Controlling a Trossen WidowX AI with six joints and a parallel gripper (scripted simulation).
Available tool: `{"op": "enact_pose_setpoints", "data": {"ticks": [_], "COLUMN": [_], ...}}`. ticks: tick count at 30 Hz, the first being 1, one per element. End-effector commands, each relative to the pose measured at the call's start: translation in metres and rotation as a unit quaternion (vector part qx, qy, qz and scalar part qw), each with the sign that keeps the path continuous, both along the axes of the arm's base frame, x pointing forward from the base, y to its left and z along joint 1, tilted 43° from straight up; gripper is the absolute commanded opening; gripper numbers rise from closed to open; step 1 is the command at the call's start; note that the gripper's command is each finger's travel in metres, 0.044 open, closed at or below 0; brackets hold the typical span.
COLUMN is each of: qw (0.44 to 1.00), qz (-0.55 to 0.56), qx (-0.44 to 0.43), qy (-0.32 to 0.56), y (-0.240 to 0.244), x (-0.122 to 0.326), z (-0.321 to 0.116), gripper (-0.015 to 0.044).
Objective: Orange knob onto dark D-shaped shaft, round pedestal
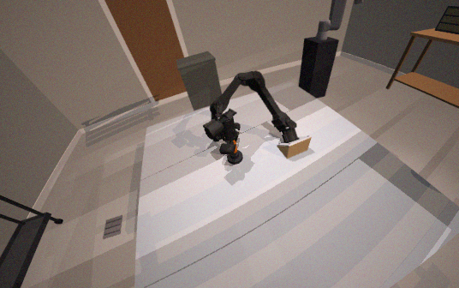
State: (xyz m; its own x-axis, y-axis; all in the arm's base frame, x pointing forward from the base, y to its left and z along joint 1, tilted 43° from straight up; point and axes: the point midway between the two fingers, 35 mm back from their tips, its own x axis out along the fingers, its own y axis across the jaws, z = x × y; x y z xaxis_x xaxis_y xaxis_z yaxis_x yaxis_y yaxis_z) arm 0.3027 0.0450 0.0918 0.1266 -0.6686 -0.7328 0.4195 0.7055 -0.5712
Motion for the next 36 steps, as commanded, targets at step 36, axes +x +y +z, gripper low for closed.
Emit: {"op": "enact_pose_setpoints", "data": {"ticks": [36], "qw": [1.000], "qz": [-0.007], "qx": [0.001], "qy": [-0.006], "y": [-0.0009], "x": [-0.0015], "z": [-0.0018], "gripper": [0.0000]}}
